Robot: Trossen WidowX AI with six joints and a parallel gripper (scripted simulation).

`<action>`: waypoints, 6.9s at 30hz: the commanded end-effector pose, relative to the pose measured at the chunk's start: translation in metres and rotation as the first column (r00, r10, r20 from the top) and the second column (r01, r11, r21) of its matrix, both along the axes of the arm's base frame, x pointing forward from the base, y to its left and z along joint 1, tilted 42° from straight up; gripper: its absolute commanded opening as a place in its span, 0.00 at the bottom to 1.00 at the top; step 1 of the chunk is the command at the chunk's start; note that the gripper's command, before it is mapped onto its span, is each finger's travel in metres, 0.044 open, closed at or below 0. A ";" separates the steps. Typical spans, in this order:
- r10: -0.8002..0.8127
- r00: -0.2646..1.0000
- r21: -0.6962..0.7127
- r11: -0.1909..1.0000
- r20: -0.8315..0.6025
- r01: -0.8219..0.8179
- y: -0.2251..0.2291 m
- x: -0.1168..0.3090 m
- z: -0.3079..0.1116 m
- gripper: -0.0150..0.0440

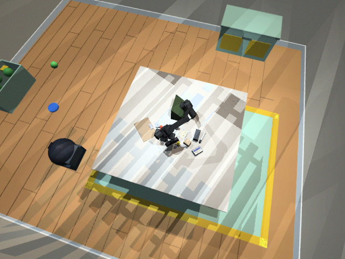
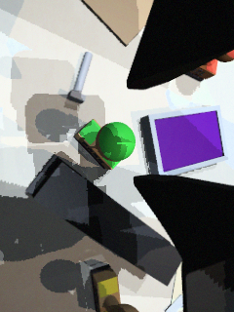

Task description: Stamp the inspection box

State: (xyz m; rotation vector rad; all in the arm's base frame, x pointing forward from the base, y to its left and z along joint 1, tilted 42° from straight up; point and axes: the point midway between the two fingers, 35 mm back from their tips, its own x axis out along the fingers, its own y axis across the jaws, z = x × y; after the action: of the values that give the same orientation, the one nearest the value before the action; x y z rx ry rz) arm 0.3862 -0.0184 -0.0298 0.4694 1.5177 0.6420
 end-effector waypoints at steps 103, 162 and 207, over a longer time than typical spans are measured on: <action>0.002 1.000 0.004 1.000 -0.003 -0.002 0.034 -0.004 -0.037 0.25; 0.001 1.000 0.005 1.000 -0.003 -0.001 0.014 -0.001 -0.015 0.25; 0.001 1.000 0.005 1.000 -0.004 -0.001 -0.001 -0.010 0.000 0.25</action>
State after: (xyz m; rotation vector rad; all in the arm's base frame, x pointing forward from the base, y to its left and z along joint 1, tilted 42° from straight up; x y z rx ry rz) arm 0.3825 -0.0168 -0.0302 0.4777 1.5192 0.6478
